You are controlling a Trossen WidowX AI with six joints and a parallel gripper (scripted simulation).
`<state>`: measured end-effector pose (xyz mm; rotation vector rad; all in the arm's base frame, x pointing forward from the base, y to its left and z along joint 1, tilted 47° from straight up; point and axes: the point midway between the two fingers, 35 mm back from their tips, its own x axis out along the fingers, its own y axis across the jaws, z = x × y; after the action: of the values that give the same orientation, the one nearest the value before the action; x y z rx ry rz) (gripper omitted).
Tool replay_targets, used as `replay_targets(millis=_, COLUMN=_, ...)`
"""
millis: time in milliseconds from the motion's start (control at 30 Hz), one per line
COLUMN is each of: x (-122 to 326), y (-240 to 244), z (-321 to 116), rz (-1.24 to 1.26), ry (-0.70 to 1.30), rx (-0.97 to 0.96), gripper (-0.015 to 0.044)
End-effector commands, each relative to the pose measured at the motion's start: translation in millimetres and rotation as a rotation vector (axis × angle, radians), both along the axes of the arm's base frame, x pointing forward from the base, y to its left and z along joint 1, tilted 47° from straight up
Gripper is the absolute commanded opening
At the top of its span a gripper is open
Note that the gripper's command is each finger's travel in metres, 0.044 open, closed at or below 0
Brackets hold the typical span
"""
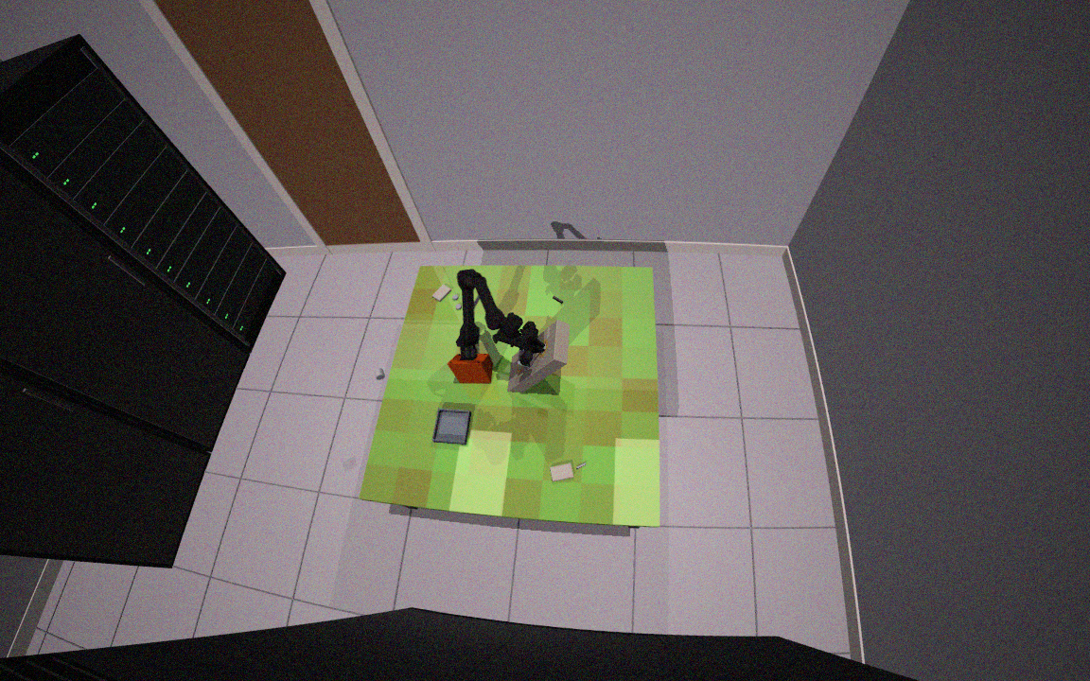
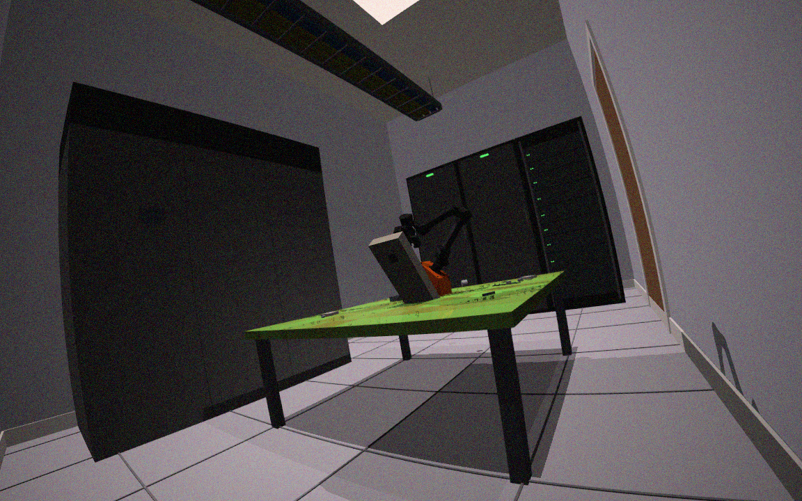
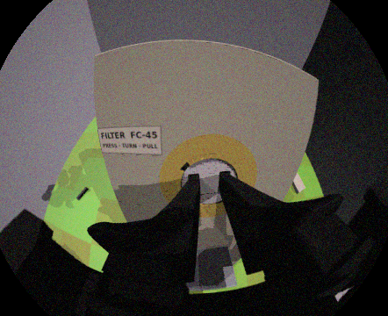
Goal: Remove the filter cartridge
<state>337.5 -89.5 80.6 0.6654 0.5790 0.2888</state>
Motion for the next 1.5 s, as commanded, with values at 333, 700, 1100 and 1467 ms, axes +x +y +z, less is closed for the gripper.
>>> replay_targets(millis=333, x=2, y=2, z=-3, rz=-0.208, ry=0.229, rx=0.406, gripper=0.0)
replay_targets(millis=700, x=2, y=2, z=-3, rz=-0.366, ry=0.392, rx=0.712, gripper=0.0)
replay_targets(millis=1100, x=-20, y=-14, z=6, rz=-0.35, ry=0.386, rx=0.666, gripper=0.0)
replay_targets(millis=1467, x=-58, y=-31, z=28, rz=-0.33, ry=0.358, rx=0.638, gripper=0.0)
